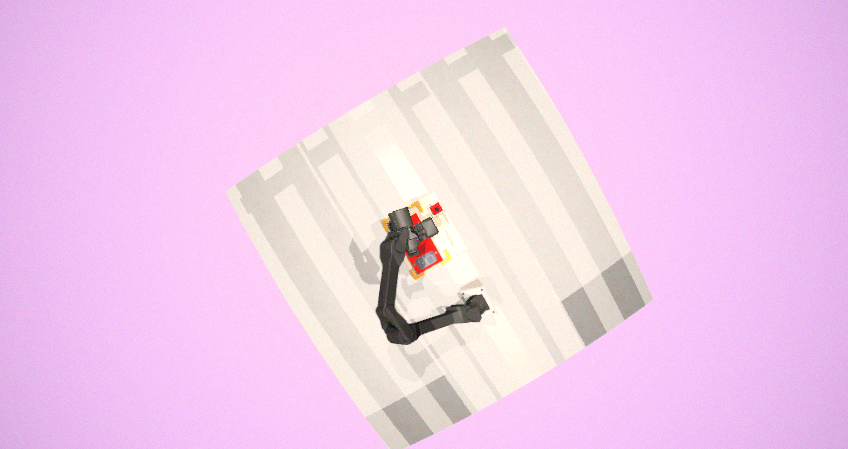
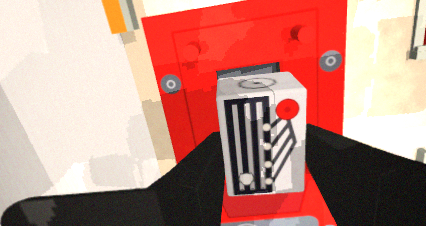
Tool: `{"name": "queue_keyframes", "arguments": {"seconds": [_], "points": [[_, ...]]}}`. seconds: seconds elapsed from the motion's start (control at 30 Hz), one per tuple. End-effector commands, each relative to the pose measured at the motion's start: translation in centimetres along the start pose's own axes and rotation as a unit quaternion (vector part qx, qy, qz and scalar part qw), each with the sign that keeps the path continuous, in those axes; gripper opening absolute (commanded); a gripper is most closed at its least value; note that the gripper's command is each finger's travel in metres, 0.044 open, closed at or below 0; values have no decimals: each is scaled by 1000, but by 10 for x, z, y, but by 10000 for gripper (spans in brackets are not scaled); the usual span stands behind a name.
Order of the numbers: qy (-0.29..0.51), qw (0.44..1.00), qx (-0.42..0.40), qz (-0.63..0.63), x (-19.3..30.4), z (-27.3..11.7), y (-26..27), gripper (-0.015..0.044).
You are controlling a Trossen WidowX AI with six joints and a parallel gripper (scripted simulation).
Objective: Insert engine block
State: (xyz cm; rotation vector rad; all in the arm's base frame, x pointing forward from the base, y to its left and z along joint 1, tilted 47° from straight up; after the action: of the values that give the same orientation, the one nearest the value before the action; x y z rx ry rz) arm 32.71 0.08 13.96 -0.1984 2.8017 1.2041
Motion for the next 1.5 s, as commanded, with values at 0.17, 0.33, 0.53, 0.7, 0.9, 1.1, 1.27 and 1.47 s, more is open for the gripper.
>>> {"name": "queue_keyframes", "arguments": {"seconds": [0.17, 0.33, 0.53, 0.7, 0.9, 1.1, 1.27, 1.47], "points": [[-1, 1000, -2, -11, 0, 2, 0, 159], [-2, 999, -2, -34, 0, 4, 0, 159], [-2, 1000, -2, -22, 0, 5, 0, 159], [-1, 1000, -2, -12, 0, 6, 0, 159], [-2, 1000, -2, -12, 0, 8, 0, 159], [-2, 1000, -2, -16, 0, 9, 0, 159], [-2, 1000, -2, -16, 0, 10, 0, 159], [-2, 1000, -2, -15, 0, 12, 0, 159]]}}
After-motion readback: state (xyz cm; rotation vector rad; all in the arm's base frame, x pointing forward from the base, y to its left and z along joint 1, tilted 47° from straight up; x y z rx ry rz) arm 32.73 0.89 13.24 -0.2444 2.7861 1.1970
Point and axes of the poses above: the point midway between the two fingers, 35 mm back from their tips, its own z axis out along the fingers, its own y axis across the jaws, x = y × z, the point moved 9 cm from there along -z, back along the fingers, and after that the axes turned 9 degrees about -z, right-handed, at the moved point
